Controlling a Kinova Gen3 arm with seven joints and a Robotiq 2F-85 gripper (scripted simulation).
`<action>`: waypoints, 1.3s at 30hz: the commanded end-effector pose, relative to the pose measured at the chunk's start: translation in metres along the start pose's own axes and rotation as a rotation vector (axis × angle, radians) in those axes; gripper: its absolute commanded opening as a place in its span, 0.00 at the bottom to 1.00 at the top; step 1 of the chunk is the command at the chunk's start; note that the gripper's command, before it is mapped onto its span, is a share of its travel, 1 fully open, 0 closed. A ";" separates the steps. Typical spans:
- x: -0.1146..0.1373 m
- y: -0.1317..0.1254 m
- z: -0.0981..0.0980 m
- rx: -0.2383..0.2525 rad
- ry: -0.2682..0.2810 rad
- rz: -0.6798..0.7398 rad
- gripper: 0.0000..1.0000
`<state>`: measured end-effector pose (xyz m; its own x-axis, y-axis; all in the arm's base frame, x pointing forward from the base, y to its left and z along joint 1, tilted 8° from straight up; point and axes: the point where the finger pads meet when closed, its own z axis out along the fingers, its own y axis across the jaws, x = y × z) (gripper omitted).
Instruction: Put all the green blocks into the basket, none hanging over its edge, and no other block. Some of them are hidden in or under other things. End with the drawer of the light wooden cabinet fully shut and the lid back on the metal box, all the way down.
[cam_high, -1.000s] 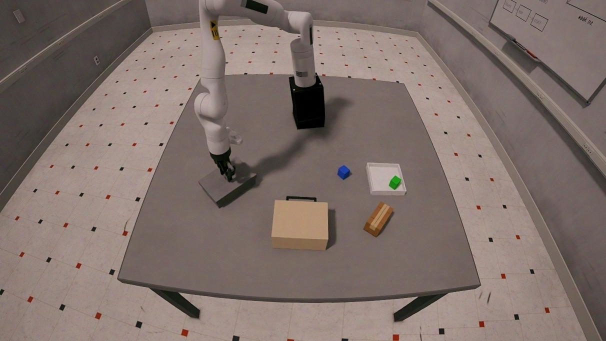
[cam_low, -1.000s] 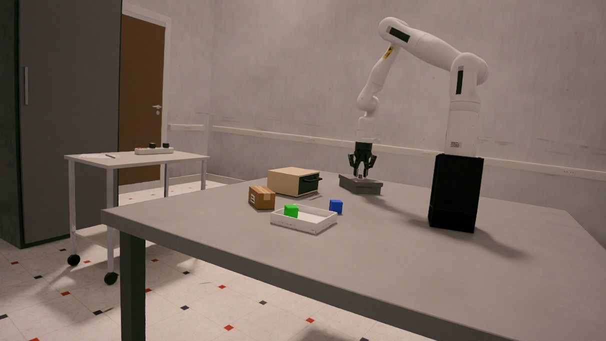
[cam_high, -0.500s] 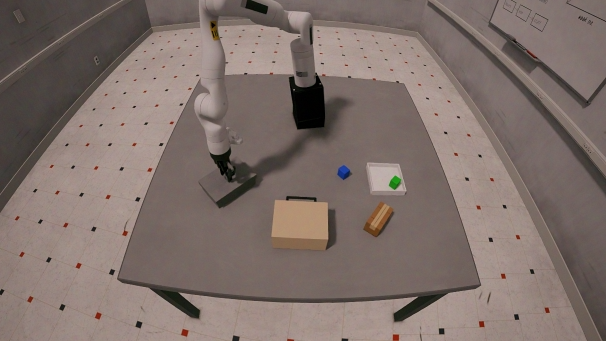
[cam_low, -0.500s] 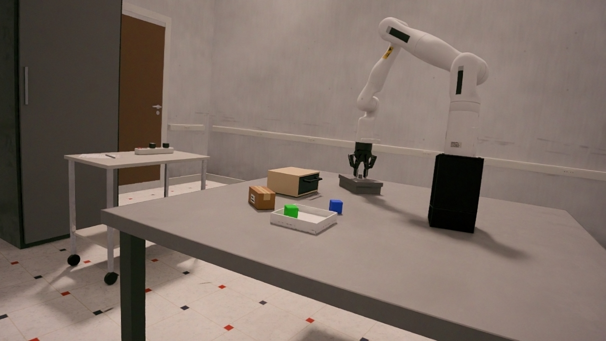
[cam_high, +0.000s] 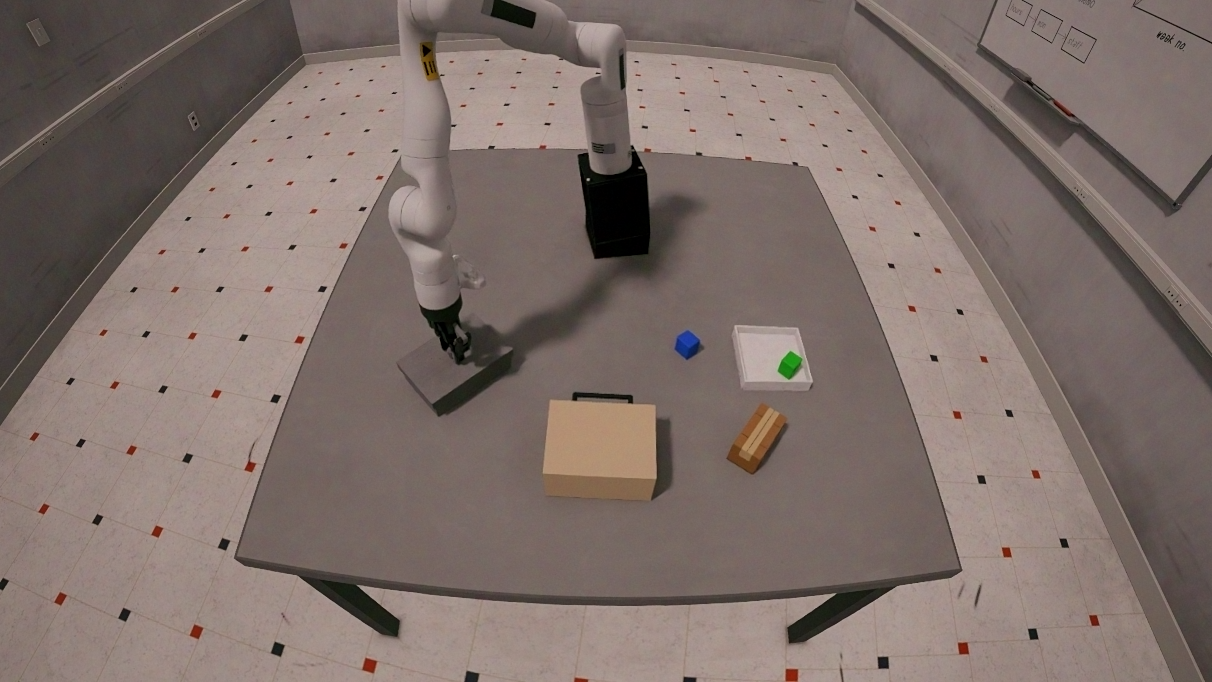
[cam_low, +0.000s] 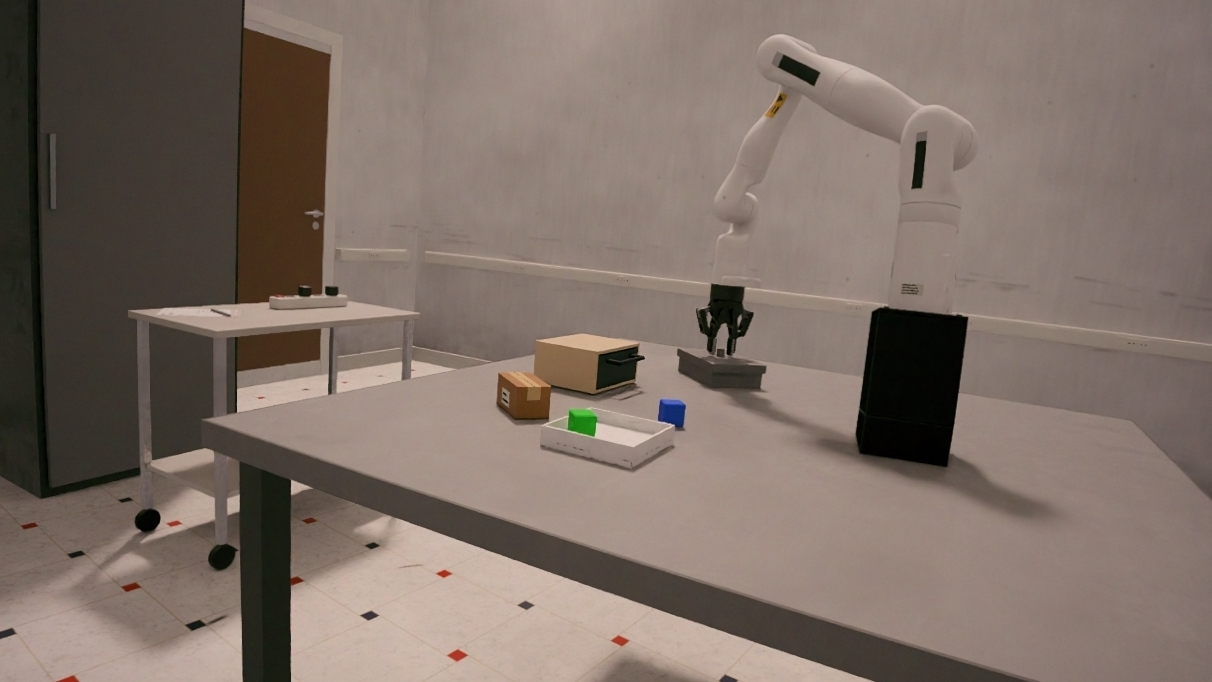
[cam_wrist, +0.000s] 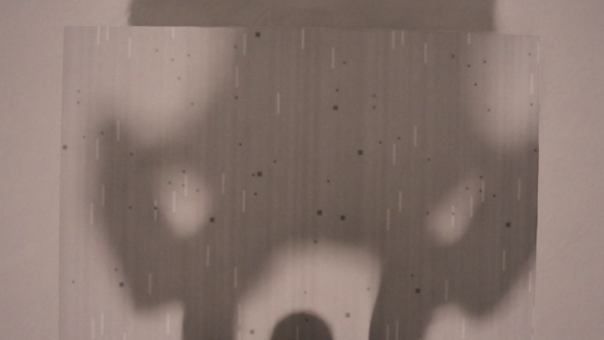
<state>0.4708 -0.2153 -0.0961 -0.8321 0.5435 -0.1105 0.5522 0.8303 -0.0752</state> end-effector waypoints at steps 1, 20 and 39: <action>-0.001 0.000 -0.001 -0.001 -0.002 0.000 0.48; -0.001 0.000 -0.001 -0.001 -0.002 0.000 0.10; -0.001 0.000 -0.001 -0.001 -0.002 0.000 0.10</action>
<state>0.4710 -0.2153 -0.0957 -0.8321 0.5434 -0.1111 0.5522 0.8303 -0.0750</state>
